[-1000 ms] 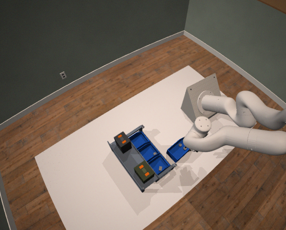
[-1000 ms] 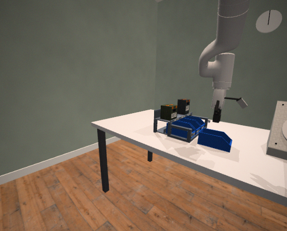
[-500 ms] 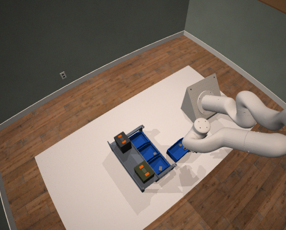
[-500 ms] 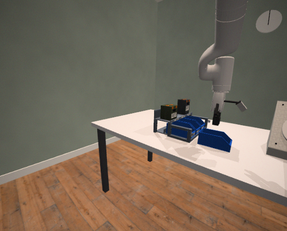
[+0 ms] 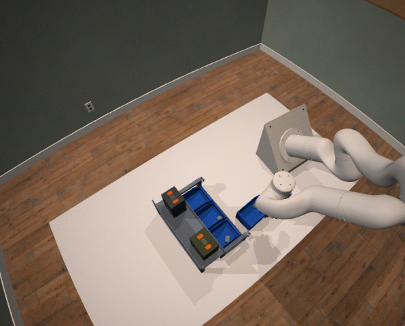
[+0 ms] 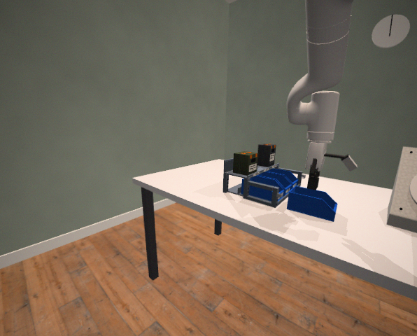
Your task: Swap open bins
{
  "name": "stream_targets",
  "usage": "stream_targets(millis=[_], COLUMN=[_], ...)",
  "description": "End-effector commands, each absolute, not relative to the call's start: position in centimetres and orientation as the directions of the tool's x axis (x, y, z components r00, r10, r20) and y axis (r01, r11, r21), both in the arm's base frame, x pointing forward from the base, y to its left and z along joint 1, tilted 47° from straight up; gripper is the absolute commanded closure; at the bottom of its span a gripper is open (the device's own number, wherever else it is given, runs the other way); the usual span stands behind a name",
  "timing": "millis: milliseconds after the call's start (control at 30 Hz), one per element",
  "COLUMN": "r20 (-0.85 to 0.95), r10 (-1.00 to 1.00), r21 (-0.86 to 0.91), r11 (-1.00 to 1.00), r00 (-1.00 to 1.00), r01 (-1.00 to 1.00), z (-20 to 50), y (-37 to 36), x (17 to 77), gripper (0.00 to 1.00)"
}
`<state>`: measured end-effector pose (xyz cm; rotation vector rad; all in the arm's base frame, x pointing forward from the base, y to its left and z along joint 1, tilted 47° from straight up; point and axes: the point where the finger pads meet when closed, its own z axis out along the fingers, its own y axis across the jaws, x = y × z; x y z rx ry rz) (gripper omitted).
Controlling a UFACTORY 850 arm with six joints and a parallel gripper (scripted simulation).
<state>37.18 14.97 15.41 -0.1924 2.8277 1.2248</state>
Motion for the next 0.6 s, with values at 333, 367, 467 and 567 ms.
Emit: stream_targets(millis=[333, 367, 467, 567], r20=[-0.101, -0.101, -0.101, -0.101], r10=[-0.092, -0.092, -0.092, -0.092], r21=[0.723, 0.723, 0.723, 0.723], r11=[0.678, 0.678, 0.678, 0.678], r00=[-0.991, -0.991, -0.991, -0.991], r01=[-0.136, -0.136, -0.136, -0.136], z=[14.0, 13.9, 13.9, 13.8], y=[16.5, 16.6, 16.6, 16.7], x=[37.3, 37.3, 37.3, 37.3], gripper=[0.74, 0.74, 0.74, 0.74])
